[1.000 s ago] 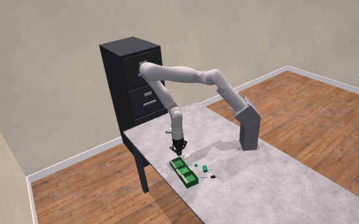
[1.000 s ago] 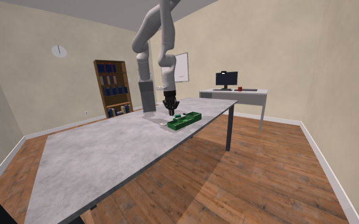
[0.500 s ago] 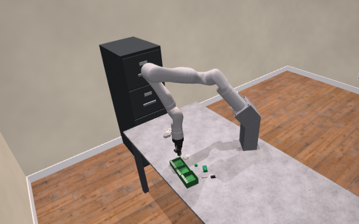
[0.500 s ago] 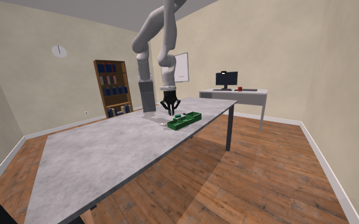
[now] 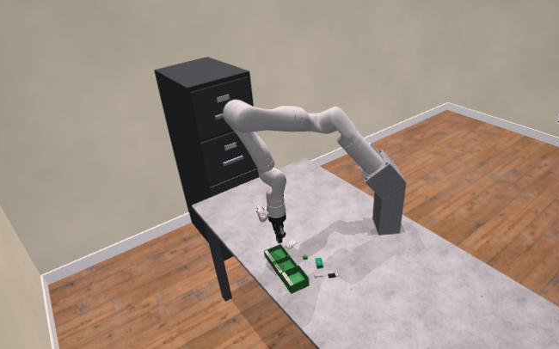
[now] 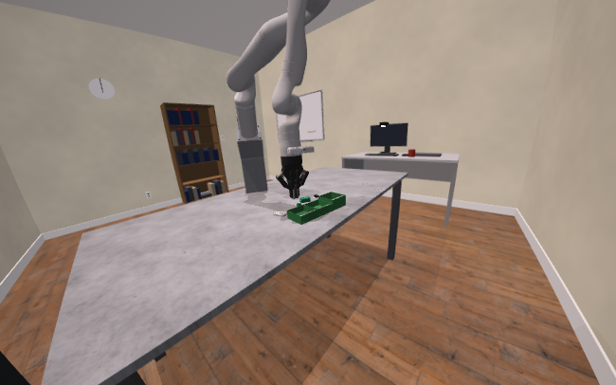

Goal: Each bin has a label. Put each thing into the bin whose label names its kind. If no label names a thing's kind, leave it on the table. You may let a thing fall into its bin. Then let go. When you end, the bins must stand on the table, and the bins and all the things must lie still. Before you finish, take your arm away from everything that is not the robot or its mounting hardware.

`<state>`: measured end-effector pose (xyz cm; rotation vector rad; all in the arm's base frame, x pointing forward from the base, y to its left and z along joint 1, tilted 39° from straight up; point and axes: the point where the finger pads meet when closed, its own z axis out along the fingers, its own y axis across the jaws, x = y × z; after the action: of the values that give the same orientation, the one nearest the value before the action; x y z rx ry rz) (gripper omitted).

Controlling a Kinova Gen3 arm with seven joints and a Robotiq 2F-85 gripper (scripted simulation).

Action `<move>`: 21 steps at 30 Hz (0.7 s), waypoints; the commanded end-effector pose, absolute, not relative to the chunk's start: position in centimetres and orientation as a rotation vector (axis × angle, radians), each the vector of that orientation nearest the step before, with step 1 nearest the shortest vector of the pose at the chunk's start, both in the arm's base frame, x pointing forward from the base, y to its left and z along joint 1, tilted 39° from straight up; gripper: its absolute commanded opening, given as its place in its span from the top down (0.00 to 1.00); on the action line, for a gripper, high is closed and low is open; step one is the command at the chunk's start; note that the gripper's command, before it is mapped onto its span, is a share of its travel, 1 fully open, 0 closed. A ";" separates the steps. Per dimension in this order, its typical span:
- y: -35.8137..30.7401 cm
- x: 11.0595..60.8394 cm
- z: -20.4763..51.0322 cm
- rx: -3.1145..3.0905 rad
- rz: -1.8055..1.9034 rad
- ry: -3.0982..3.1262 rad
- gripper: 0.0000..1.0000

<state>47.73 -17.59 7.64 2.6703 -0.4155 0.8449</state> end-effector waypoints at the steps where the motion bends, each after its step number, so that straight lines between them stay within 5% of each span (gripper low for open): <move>1: -17.1 47.8 7.5 2.666 0.810 -0.256 0.91; 21: -18.0 49.0 5.6 2.651 0.770 -0.086 0.91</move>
<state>49.20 -17.38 6.14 2.6539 -0.0803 0.7854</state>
